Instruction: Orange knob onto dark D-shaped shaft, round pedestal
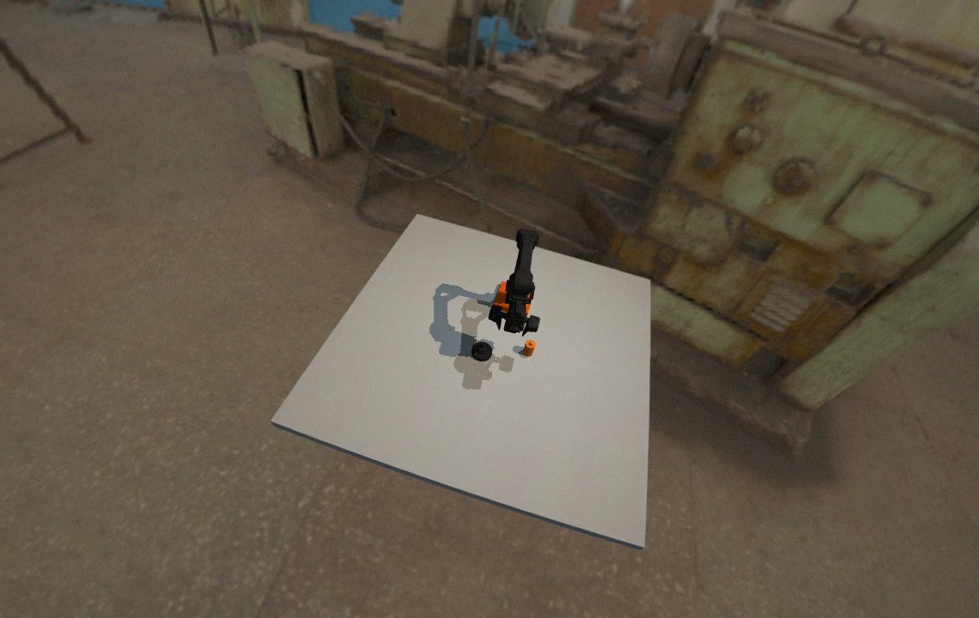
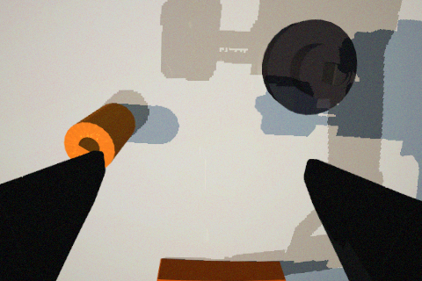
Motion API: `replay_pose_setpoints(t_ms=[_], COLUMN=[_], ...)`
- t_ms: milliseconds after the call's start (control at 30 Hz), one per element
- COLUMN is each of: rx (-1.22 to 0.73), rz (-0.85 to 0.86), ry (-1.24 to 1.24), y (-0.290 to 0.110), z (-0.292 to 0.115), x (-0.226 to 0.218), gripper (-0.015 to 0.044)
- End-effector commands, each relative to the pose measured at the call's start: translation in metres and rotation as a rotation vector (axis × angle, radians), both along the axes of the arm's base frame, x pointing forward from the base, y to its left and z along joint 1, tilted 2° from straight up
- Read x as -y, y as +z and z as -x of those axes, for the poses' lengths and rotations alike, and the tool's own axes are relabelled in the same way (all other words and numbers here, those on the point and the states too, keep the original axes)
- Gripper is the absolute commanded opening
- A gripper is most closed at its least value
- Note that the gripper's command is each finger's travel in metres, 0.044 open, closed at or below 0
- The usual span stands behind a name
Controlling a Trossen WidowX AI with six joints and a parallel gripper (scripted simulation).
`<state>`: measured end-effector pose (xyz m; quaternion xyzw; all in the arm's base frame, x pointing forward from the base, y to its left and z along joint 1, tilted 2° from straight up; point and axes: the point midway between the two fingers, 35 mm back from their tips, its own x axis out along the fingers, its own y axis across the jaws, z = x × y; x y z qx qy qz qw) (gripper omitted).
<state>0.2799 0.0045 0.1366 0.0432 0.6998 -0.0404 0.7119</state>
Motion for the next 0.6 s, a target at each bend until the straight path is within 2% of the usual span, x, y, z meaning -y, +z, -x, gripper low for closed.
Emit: replay_pose_setpoints(t_ms=[0, 167, 267, 400, 567], rx=[-0.01, -0.017, -0.017, -0.017, -0.017], rz=[0.004, 0.005, 0.005, 0.005, 0.005], ry=[-0.001, 0.0, 0.0, 0.0, 0.0], y=[-0.004, -0.008, -0.01, -0.041, -0.048], z=[0.007, 0.018, 0.018, 0.018, 0.018], x=[-0.042, -0.093, -0.095, -0.094, -0.094], gripper=[0.044, 0.044, 0.044, 0.044, 0.044])
